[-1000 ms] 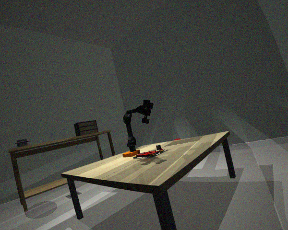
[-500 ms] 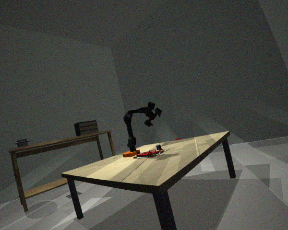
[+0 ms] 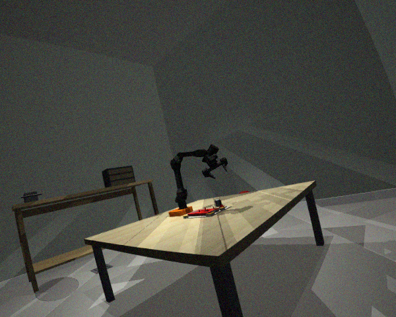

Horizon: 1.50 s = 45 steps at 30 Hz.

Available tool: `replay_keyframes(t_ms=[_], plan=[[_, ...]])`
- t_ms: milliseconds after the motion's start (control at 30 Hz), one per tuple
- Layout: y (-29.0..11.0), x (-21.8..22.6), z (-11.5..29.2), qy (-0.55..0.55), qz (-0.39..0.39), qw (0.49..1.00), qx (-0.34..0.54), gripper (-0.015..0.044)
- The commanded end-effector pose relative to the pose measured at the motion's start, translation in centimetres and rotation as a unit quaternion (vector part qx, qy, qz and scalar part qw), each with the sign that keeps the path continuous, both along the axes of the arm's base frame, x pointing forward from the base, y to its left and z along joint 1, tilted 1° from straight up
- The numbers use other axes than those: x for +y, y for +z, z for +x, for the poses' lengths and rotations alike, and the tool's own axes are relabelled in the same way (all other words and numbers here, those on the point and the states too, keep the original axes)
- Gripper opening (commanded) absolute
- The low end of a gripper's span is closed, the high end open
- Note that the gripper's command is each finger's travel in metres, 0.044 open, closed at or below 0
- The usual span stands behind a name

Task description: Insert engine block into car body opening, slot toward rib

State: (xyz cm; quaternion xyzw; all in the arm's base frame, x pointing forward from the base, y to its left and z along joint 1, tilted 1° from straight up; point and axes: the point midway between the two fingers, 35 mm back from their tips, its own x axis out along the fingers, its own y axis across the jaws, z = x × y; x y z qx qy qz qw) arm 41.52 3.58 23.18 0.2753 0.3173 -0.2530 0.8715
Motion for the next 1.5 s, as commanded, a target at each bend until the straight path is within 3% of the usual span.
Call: replay_keyframes(t_ms=[0, 567, 1200, 1467], plan=[[-1.4, 1.6, -1.1, 0.051, -0.014, 0.998, 0.043, 0.0440], [-6.4, 7.7, -7.4, 0.274, -0.065, 0.936, 0.211, 0.0440], [-9.8, 12.0, -17.1, 0.499, -0.092, 0.783, 0.360, 0.0440], [-10.8, 12.2, -17.8, 0.514, -0.093, 0.769, 0.370, 0.0440]])
